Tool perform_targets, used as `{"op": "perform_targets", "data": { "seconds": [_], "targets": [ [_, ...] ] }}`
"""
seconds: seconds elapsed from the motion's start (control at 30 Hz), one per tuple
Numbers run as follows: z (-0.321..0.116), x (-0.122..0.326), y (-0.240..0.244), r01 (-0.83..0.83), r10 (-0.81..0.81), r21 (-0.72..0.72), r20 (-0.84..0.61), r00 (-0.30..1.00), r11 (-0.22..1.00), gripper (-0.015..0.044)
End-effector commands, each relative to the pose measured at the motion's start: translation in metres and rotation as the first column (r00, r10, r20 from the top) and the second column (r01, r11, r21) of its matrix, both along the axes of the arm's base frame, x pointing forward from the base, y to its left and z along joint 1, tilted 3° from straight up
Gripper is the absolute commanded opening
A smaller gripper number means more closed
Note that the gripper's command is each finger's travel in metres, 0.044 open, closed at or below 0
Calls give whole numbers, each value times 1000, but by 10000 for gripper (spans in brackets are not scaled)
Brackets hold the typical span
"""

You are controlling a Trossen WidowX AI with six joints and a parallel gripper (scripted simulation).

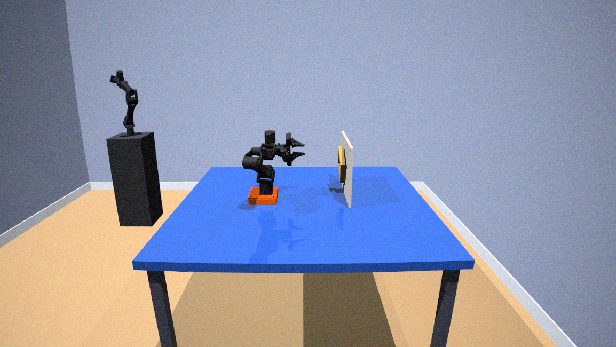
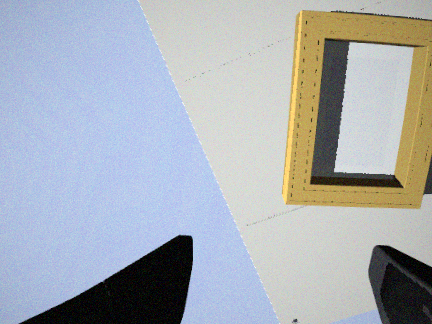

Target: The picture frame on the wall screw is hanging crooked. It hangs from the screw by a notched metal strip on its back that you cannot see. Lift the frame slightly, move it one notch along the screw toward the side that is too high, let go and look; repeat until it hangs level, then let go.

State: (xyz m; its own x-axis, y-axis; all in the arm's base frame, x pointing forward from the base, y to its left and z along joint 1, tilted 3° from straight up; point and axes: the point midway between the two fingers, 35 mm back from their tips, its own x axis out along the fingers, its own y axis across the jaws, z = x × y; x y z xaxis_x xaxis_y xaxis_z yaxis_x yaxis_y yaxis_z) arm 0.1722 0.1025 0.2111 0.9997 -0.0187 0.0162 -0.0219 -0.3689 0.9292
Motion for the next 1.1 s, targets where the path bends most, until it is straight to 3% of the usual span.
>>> {"op": "perform_targets", "data": {
  "seconds": [0.0, 0.37, 0.8, 1.07],
  "targets": [
    [0, 0, -1, 3, -3, 3, 0, 1000, 1000, 260],
    [0, 1, 0, 0, 0, 0, 1, 1000, 1000, 260],
    [-35, 79, -9, 3, -3, 2, 9, 1000, 1000, 260],
    [-38, 83, -9, 3, -3, 3, 8, 1000, 1000, 260]
  ]
}}
